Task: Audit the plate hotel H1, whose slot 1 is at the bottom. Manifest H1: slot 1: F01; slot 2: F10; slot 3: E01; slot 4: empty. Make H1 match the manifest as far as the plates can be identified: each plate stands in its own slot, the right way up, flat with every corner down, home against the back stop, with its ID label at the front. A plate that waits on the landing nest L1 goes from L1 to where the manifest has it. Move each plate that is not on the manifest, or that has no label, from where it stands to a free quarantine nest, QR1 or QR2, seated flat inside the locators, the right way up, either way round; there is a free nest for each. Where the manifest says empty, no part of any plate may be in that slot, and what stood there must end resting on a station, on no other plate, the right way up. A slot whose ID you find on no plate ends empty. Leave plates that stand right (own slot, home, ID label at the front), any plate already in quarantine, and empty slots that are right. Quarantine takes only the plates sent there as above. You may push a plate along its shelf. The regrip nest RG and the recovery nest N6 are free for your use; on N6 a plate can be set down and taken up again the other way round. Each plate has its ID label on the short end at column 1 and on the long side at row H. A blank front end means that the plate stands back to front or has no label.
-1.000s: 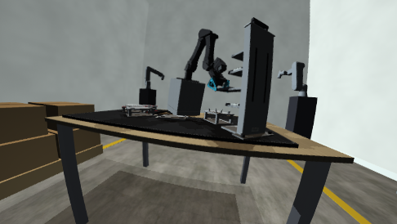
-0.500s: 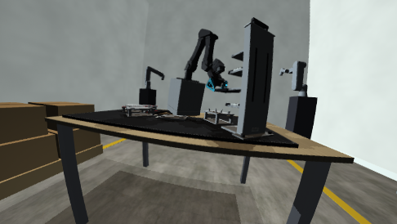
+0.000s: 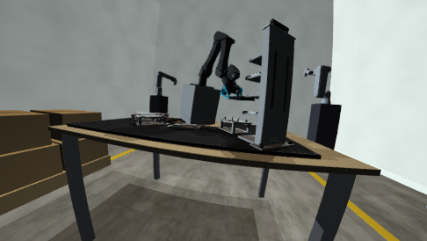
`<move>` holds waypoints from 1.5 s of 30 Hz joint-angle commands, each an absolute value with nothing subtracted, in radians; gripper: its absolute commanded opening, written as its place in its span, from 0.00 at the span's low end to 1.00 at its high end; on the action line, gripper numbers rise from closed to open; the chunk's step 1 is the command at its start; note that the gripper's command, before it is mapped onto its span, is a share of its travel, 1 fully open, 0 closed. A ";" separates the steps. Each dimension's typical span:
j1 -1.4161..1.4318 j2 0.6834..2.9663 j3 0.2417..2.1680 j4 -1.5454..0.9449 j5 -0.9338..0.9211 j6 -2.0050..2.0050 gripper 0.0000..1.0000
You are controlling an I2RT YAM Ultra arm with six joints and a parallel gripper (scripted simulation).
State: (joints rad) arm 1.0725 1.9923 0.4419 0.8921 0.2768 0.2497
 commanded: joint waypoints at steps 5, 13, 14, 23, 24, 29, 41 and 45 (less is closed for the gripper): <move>1.085 1.994 0.421 0.954 0.293 0.260 0.86; 1.102 2.008 0.385 1.000 0.306 0.270 0.86; 1.104 2.010 0.381 1.006 0.308 0.271 0.86; 1.120 2.026 0.351 1.049 0.320 0.281 0.86; 1.122 2.028 0.346 1.055 0.322 0.282 0.86; 1.134 2.041 0.326 1.087 0.332 0.290 0.86; 1.133 2.077 0.331 1.117 0.332 0.289 0.86; 1.133 2.090 0.333 1.128 0.332 0.289 0.86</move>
